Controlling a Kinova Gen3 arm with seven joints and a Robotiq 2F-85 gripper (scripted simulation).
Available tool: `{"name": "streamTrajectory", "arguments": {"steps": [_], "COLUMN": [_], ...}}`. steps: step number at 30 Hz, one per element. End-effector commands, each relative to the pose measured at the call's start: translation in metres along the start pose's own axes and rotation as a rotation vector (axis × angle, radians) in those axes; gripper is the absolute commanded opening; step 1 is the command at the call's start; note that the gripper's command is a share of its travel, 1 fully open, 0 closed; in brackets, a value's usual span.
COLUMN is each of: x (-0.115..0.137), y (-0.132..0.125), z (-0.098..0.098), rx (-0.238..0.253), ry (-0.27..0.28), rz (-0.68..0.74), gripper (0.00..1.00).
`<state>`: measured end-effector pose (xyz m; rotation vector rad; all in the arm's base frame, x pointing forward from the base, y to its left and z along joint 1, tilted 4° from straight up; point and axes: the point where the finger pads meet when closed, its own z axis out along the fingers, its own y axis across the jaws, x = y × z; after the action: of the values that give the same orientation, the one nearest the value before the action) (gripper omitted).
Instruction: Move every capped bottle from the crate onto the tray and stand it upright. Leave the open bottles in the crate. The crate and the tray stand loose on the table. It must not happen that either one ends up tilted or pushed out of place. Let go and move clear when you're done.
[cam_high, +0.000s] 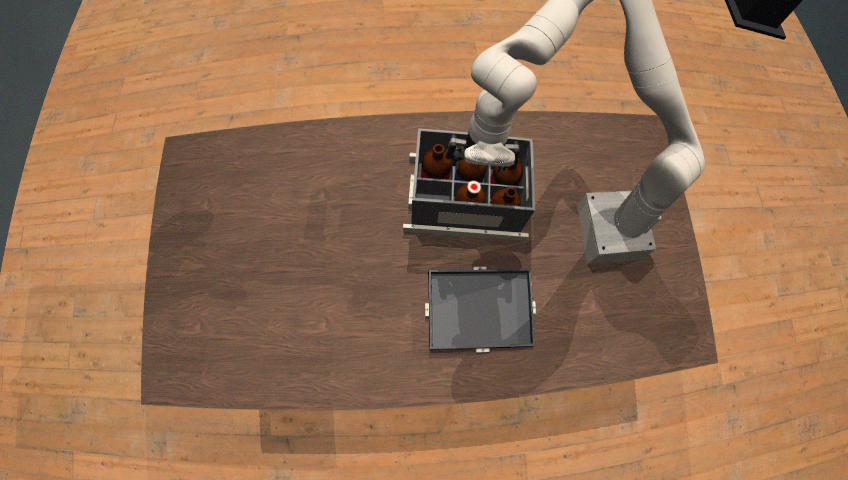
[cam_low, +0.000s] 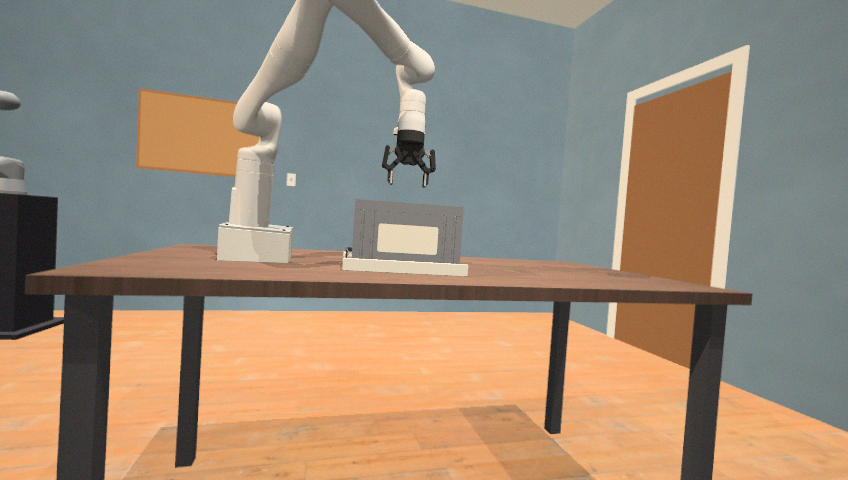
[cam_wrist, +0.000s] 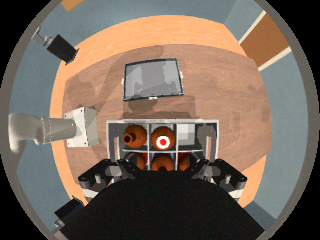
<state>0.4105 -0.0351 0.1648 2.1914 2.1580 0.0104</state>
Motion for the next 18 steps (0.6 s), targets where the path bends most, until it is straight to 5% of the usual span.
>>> {"name": "streamTrajectory", "arguments": {"steps": [1,4,5,18], "x": [0.0,0.0,0.001,0.018], "y": [0.0,0.0,0.0,0.001], "z": [-0.001,-0.001,0.0,0.007], "rx": [-0.001,-0.001,-0.001,-0.001], "ry": [0.0,0.0,0.0,0.0], "rz": [0.0,0.0,-0.013,-0.179], "gripper": [1.0,1.0,0.6,0.6]}}
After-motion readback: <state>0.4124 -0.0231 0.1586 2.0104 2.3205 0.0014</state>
